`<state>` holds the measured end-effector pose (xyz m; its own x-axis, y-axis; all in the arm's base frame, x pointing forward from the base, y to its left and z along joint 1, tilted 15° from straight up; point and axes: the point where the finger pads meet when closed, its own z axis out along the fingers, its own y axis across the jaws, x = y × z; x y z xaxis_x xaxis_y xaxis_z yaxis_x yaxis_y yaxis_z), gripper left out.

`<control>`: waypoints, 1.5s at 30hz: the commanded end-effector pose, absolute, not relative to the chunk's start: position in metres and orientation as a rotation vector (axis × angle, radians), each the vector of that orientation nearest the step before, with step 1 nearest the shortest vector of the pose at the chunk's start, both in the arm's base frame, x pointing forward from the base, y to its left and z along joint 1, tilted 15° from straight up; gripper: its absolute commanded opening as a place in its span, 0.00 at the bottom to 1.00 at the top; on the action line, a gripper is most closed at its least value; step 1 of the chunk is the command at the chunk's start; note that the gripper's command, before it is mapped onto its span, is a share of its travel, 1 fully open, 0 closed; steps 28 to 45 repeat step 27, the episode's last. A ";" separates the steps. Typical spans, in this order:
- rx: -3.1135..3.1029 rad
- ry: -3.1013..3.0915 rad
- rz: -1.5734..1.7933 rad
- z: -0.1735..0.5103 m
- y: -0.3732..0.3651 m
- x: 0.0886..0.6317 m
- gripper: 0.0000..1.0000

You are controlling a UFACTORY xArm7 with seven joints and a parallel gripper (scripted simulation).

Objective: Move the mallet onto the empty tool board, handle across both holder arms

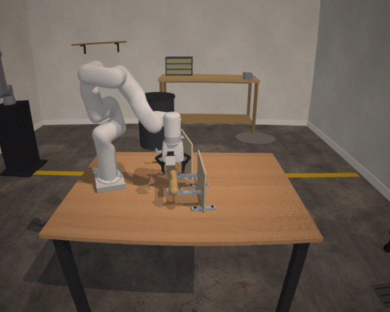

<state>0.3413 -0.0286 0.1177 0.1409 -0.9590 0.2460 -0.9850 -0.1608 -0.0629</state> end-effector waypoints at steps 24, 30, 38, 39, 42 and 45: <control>2.290 -1.958 0.353 0.197 -0.009 0.334 1.00; 2.290 -1.958 0.353 0.197 -0.009 0.334 1.00; 2.290 -1.958 0.353 0.197 -0.009 0.334 1.00; 2.290 -1.958 0.353 0.197 -0.009 0.334 1.00; 2.290 -1.958 0.353 0.197 -0.009 0.334 1.00; 2.290 -1.958 0.353 0.197 -0.009 0.334 1.00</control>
